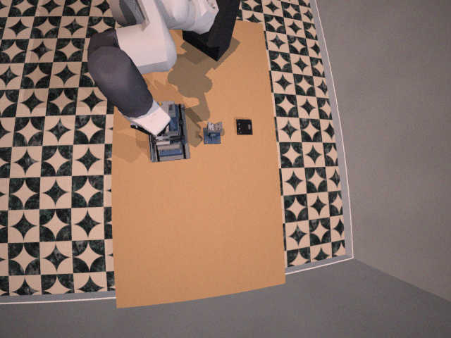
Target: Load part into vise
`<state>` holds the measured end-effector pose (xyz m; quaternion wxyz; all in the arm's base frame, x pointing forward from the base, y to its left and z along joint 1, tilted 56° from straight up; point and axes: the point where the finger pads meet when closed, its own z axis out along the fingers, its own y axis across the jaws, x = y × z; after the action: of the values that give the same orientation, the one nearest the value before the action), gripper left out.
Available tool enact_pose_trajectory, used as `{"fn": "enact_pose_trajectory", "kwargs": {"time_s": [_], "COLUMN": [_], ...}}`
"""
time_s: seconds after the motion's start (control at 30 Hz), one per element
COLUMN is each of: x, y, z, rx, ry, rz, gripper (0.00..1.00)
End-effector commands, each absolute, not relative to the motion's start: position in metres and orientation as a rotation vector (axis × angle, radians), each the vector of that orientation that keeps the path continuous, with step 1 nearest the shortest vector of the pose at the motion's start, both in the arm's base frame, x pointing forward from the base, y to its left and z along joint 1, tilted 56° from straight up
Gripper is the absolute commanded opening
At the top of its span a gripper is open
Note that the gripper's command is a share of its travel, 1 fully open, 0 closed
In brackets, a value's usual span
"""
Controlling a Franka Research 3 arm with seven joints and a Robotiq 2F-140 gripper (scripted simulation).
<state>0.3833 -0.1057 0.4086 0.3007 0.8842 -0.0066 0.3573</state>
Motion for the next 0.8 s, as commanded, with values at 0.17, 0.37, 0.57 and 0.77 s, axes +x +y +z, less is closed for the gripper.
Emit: {"fn": "enact_pose_trajectory", "kwargs": {"time_s": [0.17, 0.37, 0.57, 0.77], "x": [0.383, 0.383, 0.383, 0.377], "y": [-0.106, -0.106, -0.106, -0.128], "z": [0.410, 0.410, 0.410, 0.425], "rx": [2.344, 2.344, 2.344, 2.344], "ry": [-0.013, -0.013, -0.013, -0.009], "rz": [0.946, 0.946, 0.946, 0.946], "gripper": [0.00, 0.00, 0.00, 0.00]}}
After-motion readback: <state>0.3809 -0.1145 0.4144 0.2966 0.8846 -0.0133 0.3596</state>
